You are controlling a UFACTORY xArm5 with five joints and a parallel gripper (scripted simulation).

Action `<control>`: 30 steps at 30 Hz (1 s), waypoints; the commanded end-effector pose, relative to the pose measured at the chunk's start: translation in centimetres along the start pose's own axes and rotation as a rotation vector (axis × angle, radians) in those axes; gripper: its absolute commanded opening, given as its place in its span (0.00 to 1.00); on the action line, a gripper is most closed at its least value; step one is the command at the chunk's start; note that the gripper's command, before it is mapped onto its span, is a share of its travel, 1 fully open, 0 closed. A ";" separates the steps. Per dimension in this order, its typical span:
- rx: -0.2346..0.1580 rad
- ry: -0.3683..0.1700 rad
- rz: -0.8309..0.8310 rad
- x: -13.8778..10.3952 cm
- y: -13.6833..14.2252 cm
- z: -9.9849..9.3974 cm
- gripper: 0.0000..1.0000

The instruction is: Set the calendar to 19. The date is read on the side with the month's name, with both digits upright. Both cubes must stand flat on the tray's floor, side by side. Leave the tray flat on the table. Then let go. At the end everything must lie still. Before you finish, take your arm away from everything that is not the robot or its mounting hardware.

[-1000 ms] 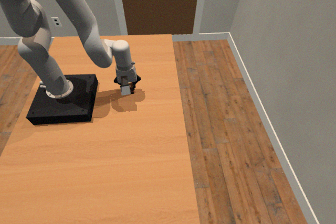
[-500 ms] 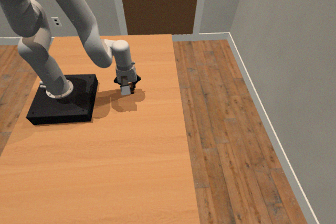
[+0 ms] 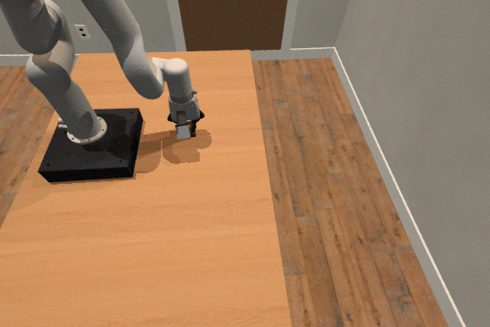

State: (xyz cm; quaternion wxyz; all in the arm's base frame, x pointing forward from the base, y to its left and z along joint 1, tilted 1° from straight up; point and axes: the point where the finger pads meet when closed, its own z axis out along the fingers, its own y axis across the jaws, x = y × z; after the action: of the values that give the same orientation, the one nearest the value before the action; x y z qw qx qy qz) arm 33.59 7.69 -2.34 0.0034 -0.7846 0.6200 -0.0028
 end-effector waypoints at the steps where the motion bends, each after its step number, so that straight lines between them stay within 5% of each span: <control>1: 0.003 0.000 0.000 0.0 -0.1 -0.1 0.29; 30: 0.003 0.000 0.000 0.0 -0.1 -1.0 0.29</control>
State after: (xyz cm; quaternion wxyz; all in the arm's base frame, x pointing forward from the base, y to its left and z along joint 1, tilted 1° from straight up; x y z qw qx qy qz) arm 33.56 7.68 -2.05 0.0031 -0.7846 0.6200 -0.0025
